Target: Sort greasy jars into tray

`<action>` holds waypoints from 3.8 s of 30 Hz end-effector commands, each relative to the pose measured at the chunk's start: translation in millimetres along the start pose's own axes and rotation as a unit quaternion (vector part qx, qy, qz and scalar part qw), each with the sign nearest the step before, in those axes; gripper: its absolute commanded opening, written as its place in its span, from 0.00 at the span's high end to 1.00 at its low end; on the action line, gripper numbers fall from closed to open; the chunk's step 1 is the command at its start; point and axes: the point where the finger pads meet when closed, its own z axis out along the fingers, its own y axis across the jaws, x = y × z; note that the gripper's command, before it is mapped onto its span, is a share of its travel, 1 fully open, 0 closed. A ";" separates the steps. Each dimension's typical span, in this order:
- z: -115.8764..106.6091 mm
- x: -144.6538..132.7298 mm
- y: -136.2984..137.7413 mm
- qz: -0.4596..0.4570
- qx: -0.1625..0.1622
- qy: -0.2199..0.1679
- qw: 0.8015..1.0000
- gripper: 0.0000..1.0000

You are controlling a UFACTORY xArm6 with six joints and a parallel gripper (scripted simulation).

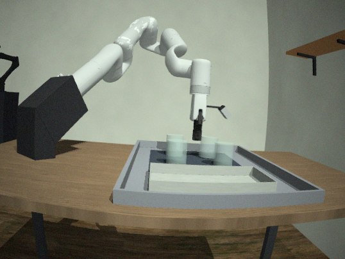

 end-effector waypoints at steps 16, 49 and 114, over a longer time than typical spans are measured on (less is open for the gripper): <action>-2.5 3.3 -0.1 -0.001 0.000 0.001 1.000 1.00; -5.6 7.2 -0.1 -0.001 0.000 0.001 1.000 1.00; 2.1 -17.6 0.0 -0.001 0.000 0.001 1.000 1.00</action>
